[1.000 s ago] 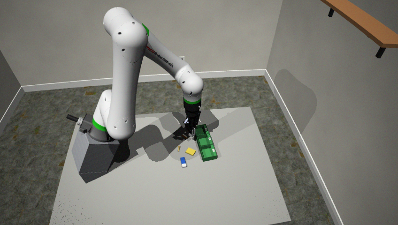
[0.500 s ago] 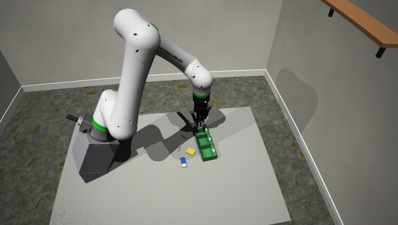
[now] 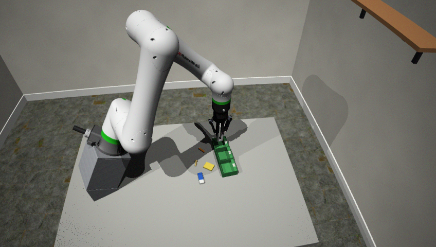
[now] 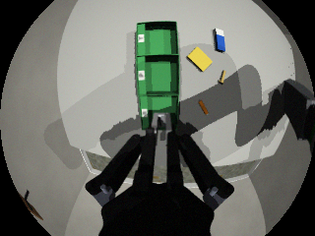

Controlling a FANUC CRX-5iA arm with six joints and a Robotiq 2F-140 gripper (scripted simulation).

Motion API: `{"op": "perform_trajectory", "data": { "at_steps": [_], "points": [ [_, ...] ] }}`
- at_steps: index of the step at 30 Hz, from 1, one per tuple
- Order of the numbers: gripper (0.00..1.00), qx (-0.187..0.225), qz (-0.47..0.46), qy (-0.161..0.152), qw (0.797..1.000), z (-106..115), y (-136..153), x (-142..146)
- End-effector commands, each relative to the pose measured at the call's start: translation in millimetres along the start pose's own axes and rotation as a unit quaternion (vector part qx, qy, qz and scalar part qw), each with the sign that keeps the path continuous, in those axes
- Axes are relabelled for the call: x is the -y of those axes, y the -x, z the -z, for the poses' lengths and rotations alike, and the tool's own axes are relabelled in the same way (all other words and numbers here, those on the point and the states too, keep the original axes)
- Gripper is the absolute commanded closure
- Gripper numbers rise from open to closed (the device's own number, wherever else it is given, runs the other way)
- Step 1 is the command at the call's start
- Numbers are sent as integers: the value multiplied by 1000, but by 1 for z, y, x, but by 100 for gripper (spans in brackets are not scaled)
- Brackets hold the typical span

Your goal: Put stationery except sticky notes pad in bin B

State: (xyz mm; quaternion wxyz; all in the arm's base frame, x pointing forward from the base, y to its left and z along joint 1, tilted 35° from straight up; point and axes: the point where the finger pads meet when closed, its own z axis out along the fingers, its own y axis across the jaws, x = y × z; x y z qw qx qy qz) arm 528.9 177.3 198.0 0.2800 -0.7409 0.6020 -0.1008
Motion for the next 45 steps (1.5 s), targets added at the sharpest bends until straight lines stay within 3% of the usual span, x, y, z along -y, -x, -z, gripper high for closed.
{"op": "perform_trajectory", "data": {
  "at_steps": [1, 11, 45],
  "points": [
    [94, -1, 0, 0, 1000, 0, 0, 0],
    [94, -1, 0, 0, 1000, 0, 0, -1],
    [94, -1, 0, 0, 1000, -51, 0, -1]
  ]
}}
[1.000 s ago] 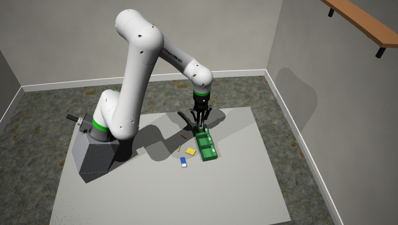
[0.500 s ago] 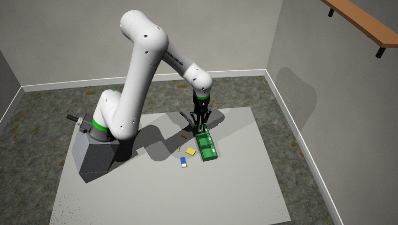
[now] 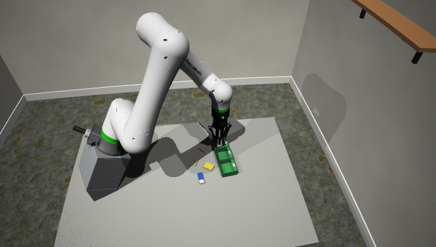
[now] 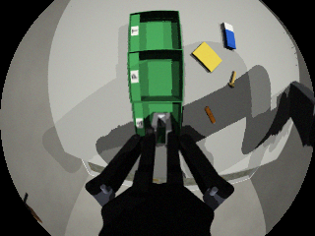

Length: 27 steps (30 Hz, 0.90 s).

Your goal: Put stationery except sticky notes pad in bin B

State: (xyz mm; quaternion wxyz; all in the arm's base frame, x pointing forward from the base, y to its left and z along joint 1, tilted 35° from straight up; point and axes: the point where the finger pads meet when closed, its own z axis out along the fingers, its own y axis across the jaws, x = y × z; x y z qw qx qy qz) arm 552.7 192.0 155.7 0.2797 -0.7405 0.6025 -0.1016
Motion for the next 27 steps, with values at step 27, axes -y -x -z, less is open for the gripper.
{"op": "perform_trajectory", "data": {
  "at_steps": [27],
  "points": [
    [82, 0, 0, 0, 1000, -1, 0, 0]
  ]
}}
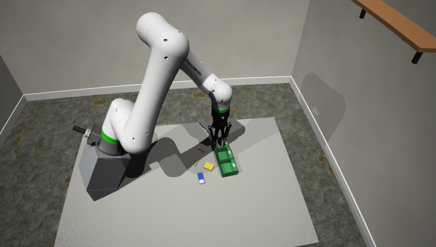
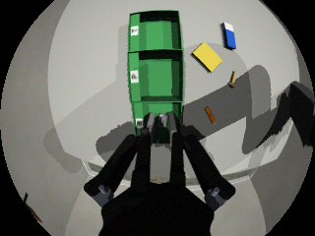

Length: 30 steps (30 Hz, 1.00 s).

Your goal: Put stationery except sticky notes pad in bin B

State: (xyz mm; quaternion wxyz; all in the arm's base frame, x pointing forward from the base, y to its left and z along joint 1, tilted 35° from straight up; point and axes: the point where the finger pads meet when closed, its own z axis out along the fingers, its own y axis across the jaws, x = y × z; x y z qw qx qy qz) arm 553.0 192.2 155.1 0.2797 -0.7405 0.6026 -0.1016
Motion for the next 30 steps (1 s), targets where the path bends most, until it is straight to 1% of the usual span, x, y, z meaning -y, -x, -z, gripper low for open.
{"op": "perform_trajectory", "data": {
  "at_steps": [1, 24, 27, 29, 30],
  "points": [
    [82, 0, 0, 0, 1000, 0, 0, 0],
    [82, 0, 0, 0, 1000, 28, 0, 0],
    [82, 0, 0, 0, 1000, 43, 0, 0],
    [82, 0, 0, 0, 1000, 43, 0, 0],
    [82, 0, 0, 0, 1000, 48, 0, 0]
  ]
}}
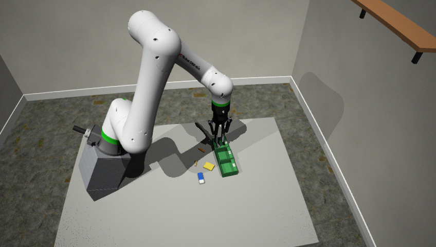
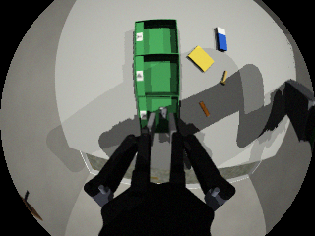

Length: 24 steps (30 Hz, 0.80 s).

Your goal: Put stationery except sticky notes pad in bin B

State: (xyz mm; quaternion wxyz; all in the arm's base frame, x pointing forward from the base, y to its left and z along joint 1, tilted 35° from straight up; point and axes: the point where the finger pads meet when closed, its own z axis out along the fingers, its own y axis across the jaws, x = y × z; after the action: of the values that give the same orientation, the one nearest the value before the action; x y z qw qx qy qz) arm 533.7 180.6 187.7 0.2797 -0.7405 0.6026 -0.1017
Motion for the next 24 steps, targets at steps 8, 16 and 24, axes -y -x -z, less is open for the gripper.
{"op": "perform_trajectory", "data": {
  "at_steps": [8, 16, 24],
  "points": [
    [82, 0, 0, 0, 1000, 12, 0, 0],
    [77, 0, -8, 0, 1000, 13, -40, -31],
    [77, 0, -8, 0, 1000, 15, -92, -71]
  ]
}}
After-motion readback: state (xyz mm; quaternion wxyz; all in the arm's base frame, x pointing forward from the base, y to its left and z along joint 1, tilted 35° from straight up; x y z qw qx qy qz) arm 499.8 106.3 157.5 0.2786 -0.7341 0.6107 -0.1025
